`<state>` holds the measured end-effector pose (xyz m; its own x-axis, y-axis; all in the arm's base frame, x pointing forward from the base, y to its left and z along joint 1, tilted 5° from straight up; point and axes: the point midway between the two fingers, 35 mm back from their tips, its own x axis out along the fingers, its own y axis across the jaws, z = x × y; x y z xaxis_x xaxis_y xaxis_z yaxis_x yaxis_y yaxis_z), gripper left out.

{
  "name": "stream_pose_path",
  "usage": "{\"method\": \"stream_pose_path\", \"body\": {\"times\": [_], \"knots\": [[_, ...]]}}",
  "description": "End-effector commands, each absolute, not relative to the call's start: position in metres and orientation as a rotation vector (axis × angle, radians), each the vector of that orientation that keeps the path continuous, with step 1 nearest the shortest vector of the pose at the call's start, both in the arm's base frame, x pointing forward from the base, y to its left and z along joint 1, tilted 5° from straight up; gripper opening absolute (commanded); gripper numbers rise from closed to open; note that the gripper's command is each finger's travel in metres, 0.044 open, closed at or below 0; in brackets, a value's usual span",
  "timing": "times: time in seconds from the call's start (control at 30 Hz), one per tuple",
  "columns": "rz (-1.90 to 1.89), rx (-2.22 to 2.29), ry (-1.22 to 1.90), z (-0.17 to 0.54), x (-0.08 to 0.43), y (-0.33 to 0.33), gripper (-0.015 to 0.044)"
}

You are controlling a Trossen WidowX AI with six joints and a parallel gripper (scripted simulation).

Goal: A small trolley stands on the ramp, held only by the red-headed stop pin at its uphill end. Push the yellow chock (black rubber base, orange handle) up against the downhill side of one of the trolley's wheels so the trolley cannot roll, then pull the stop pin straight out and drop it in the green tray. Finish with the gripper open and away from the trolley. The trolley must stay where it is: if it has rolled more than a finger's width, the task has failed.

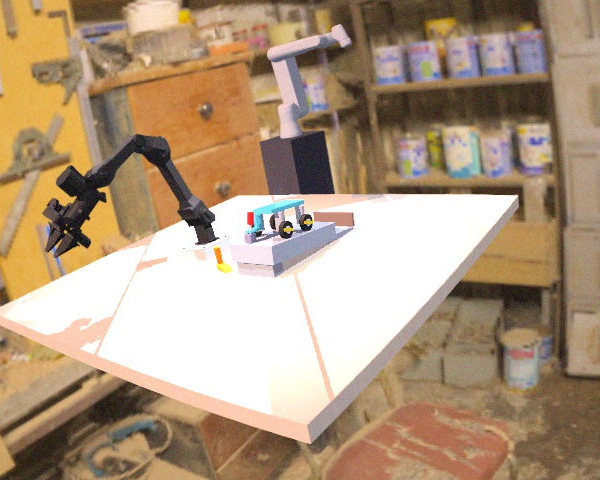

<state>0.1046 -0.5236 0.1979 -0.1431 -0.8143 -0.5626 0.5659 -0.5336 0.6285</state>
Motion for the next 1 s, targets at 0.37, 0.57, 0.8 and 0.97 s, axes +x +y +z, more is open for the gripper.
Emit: {"method": "stream_pose_path", "body": {"times": [0.37, 0.57, 0.8, 0.97], "knots": [[-1.456, 0.702, 0.616, 0.165, 0.190, -0.428, 0.0190], [-1.199, 0.478, 0.916, 0.155, 0.216, -0.382, 0.0190], [-0.847, 0.200, 1.191, 0.144, 0.235, -0.325, 0.0190], [-0.570, -0.005, 1.336, 0.137, 0.243, -0.284, 0.0190]]}}
